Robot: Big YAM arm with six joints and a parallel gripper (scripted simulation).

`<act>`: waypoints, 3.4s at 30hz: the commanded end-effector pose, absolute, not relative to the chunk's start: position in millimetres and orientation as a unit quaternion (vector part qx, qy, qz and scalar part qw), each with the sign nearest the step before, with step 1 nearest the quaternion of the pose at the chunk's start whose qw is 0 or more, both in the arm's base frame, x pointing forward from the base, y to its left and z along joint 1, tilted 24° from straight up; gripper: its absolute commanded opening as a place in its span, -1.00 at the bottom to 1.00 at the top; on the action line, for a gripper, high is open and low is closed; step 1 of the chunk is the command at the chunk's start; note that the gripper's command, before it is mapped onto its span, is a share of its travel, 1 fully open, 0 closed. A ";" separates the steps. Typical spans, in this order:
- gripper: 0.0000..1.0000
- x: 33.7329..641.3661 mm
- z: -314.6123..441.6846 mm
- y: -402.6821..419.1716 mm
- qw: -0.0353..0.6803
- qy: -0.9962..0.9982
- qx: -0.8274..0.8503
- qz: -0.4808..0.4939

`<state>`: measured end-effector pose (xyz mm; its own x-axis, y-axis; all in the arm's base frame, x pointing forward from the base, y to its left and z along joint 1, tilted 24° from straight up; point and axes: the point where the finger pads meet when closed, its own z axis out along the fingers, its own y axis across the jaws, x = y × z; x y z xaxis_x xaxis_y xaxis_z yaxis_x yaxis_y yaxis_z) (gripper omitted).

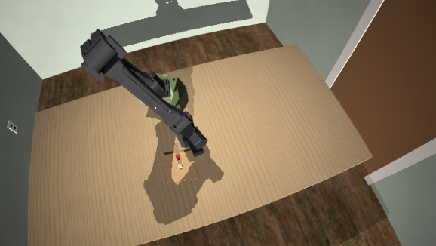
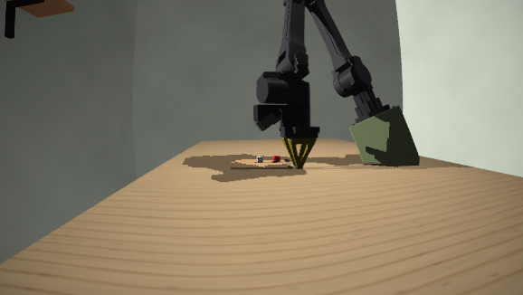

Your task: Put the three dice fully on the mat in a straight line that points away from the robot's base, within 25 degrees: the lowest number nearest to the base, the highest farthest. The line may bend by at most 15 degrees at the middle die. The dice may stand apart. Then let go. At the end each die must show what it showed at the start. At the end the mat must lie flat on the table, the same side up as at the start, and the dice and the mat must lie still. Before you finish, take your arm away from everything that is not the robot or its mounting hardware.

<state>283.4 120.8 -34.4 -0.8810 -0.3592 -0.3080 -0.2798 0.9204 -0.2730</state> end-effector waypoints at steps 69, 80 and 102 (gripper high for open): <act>-0.79 328.0 106.8 129.8 0.193 0.968 -0.129 -0.097; -0.79 376.9 130.9 96.3 0.191 0.970 -0.112 -0.095; -0.79 394.7 100.2 84.1 0.191 0.972 -0.099 -0.097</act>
